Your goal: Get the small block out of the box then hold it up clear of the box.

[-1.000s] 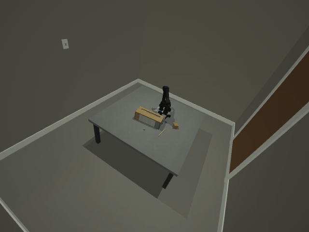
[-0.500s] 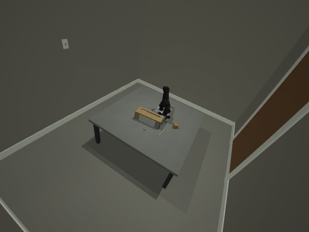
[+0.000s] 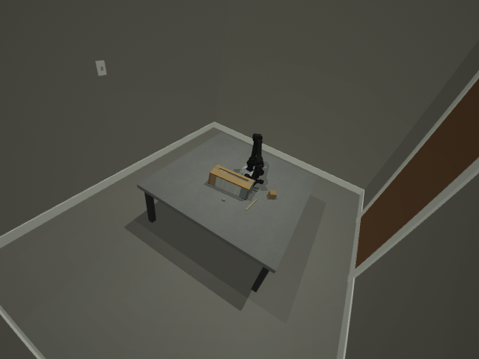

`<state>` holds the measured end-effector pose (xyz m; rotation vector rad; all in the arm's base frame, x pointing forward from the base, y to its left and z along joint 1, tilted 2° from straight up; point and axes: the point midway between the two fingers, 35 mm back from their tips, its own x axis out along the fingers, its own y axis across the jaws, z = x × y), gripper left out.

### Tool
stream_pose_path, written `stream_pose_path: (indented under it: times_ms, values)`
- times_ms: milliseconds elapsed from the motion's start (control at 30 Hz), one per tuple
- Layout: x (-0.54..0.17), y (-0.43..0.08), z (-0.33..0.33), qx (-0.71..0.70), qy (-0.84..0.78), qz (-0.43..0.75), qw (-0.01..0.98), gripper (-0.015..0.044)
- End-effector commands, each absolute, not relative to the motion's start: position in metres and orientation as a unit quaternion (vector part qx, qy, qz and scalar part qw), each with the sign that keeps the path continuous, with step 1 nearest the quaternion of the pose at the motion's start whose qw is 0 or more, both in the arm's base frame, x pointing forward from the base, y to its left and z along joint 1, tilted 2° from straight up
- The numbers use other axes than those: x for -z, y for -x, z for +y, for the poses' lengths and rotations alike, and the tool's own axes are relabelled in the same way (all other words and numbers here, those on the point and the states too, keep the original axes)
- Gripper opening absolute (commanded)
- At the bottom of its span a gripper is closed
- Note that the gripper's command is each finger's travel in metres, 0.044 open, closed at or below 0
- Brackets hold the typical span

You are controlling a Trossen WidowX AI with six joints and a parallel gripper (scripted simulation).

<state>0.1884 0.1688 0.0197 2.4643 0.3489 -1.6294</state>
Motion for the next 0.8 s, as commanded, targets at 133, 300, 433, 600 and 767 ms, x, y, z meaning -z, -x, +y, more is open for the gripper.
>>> stream_pose_path:
  times_ms: [133, 300, 433, 600, 767]
  values:
    - [-0.05, -0.191, 0.171, 0.545, -0.826, 0.118, 0.084, 0.0]
    - [-0.078, -0.19, 0.17, 0.546, -0.826, 0.117, 0.083, 0.0]
    - [-0.082, -0.189, 0.17, 0.546, -0.825, 0.117, 0.083, 0.0]
    - [-0.1, -0.193, 0.173, 0.54, -0.821, 0.153, 0.102, 0.0]
    - [-0.128, -0.197, 0.176, 0.526, -0.815, 0.205, 0.13, 0.0]
